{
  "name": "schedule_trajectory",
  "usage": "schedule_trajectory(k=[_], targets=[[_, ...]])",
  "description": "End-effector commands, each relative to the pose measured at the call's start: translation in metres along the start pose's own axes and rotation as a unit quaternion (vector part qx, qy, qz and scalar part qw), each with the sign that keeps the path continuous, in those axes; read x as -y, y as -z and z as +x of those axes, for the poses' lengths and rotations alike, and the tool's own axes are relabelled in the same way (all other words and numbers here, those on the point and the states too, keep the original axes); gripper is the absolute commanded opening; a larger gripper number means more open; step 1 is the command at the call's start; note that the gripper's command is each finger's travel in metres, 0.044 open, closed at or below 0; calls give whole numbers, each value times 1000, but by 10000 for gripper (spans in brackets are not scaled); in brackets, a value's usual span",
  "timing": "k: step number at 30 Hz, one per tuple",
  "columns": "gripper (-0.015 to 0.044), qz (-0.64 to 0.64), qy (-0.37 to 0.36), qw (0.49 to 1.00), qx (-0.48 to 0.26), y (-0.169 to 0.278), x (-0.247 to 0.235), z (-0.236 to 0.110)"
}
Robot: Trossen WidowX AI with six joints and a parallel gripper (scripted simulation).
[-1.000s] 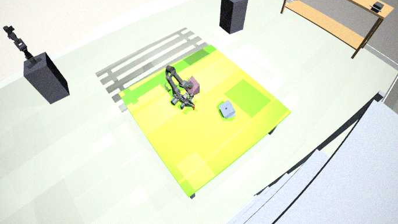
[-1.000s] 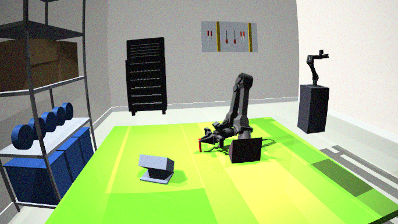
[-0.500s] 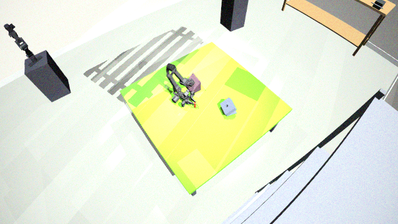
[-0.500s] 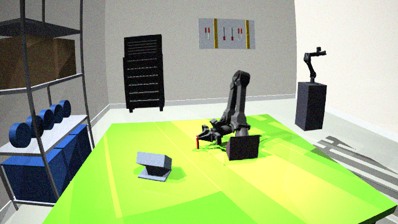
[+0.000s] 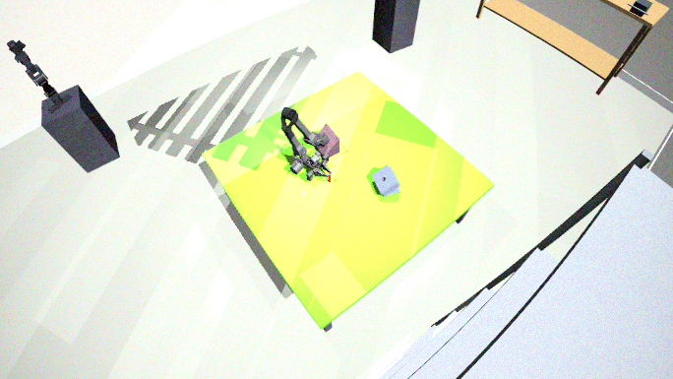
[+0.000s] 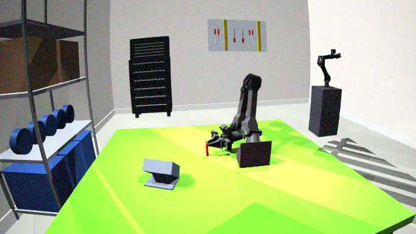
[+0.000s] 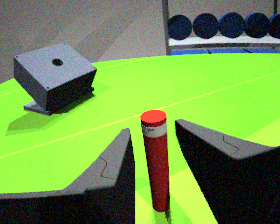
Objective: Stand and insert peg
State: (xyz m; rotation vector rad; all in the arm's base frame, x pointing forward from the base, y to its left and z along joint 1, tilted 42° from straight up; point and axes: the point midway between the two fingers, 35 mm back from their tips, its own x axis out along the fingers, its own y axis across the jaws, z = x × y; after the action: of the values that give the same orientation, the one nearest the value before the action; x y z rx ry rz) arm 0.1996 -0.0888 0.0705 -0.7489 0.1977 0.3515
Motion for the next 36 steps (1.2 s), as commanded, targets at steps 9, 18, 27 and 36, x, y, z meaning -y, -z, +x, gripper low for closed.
schedule_trajectory(k=[9, 18, 27, 36], targets=[[288, 0, 0, 1000, 0, 0, 0, 0], [440, 0, 0, 1000, 0, 0, 0, 0], [440, -5, -23, 1000, -12, -14, 4, 8], [440, -18, -43, 998, -35, -87, 11, 17]])
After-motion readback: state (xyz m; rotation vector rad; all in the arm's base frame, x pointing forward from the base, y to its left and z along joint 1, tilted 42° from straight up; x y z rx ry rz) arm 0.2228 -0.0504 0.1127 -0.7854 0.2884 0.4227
